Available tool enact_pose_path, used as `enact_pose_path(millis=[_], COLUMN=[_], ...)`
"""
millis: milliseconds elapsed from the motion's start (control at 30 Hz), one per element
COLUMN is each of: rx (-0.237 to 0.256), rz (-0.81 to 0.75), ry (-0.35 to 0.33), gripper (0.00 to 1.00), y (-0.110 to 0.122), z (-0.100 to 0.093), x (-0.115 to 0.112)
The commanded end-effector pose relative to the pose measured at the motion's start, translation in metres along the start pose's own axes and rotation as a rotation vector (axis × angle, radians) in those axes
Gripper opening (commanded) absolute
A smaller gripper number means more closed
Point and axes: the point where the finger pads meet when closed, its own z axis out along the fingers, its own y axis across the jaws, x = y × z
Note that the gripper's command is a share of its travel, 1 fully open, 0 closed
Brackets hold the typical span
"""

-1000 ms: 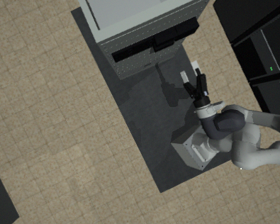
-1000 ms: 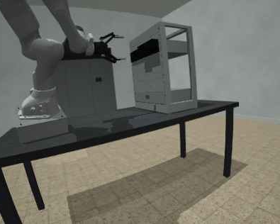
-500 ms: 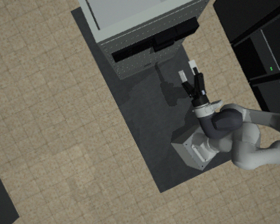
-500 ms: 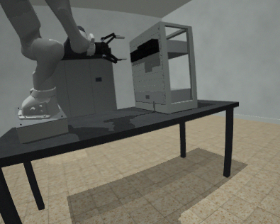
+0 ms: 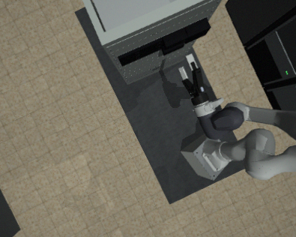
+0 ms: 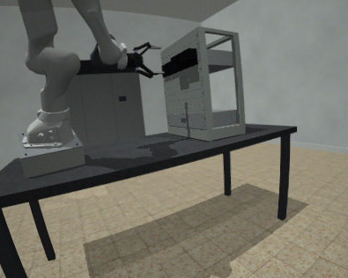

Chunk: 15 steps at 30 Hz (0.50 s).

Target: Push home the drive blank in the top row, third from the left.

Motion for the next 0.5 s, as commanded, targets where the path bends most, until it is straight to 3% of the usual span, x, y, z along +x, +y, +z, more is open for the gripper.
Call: enact_pose_path(millis=[0, 167, 467], rx=[0.003, 0.003, 0.003], rz=[0.029, 0.029, 0.029], ry=[0.007, 0.007, 0.007], gripper=[1.0, 1.0, 1.0], y=[-0.003, -0.005, -0.006], z=[0.018, 0.034, 0.042], x=[-0.009, -0.02, -0.025])
